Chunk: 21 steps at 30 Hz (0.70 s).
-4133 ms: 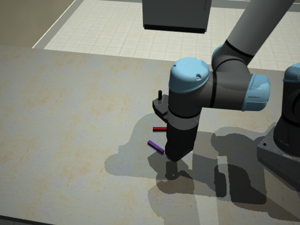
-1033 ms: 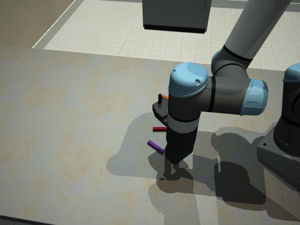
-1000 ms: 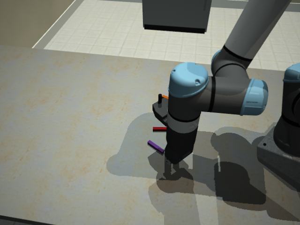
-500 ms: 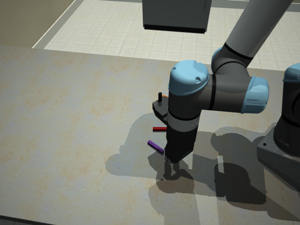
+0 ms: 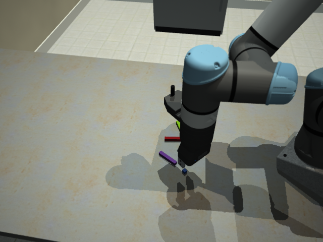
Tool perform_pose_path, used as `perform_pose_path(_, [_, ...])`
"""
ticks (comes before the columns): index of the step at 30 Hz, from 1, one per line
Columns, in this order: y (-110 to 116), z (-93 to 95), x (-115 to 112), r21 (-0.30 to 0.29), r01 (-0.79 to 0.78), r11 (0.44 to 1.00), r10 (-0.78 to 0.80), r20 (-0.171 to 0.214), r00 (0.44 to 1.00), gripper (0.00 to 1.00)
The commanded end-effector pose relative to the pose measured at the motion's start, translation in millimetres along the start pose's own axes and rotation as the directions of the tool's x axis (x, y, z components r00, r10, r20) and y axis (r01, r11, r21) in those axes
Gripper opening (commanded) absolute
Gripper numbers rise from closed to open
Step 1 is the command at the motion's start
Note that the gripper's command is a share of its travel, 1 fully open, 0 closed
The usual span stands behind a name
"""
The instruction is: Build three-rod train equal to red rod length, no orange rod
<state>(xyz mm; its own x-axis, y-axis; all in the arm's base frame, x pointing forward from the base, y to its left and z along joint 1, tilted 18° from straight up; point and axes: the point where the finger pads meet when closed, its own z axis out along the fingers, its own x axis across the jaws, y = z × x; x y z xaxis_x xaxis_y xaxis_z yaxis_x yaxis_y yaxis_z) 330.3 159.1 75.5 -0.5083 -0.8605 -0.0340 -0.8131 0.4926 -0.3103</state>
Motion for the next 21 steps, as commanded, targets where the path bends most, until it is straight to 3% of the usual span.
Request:
perform_pose_path(1, [-0.3,-20.7,-0.2,0.001,0.0,1.0,0.0,0.001,1.0,0.54])
perform_pose_path(8, [-0.2,-39.9,-0.2,0.001,0.0,1.0,0.0,0.001,1.0,0.54])
perform_pose_path(16, [-0.2,-43.0,-0.2,0.001,0.0,1.0,0.0,0.001,1.0,0.54])
perform_pose_path(17, [-0.2,-43.0,-0.2,0.001,0.0,1.0,0.0,0.001,1.0,1.0])
perform_pose_path(21, [-0.2,-43.0,-0.2,0.001,0.0,1.0,0.0,0.001,1.0,1.0])
